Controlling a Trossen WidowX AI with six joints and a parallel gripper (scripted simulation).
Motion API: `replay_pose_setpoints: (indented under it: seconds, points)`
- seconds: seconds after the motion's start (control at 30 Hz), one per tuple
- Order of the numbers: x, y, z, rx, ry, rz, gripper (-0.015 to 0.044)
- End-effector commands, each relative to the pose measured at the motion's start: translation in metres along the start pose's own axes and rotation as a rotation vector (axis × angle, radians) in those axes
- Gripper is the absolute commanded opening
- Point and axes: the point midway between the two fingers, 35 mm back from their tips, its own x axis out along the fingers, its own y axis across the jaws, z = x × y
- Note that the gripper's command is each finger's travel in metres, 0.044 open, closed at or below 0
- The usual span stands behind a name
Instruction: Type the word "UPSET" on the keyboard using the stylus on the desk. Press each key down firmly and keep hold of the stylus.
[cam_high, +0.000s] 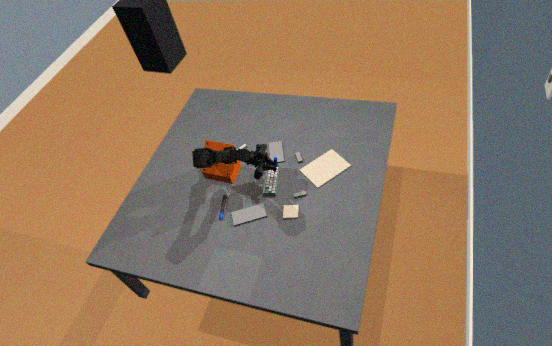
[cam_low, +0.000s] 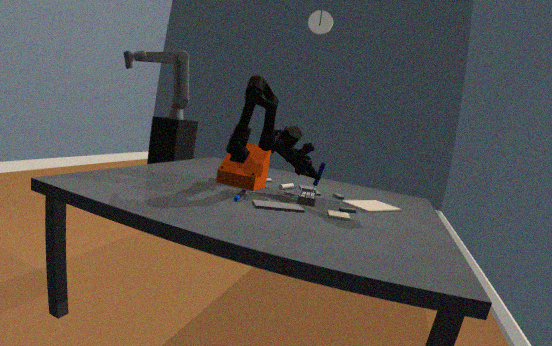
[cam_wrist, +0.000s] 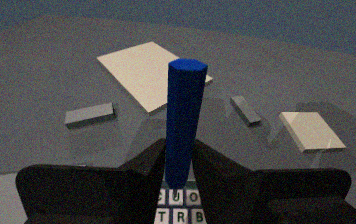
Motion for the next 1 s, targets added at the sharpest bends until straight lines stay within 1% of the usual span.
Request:
replay_pose_setpoints:
  seconds: [0.0, 0.8, 0.97]
  points:
    - [0.0024, -0.0021, 0.0067, 0.003, -0.012, -0.006, 0.0081]
    - [0.0024, -0.0021, 0.0067, 0.003, -0.012, -0.006, 0.0081]
    - [0.0044, -0.0019, 0.0078, 0.004, 0.013, -0.006, 0.0081]
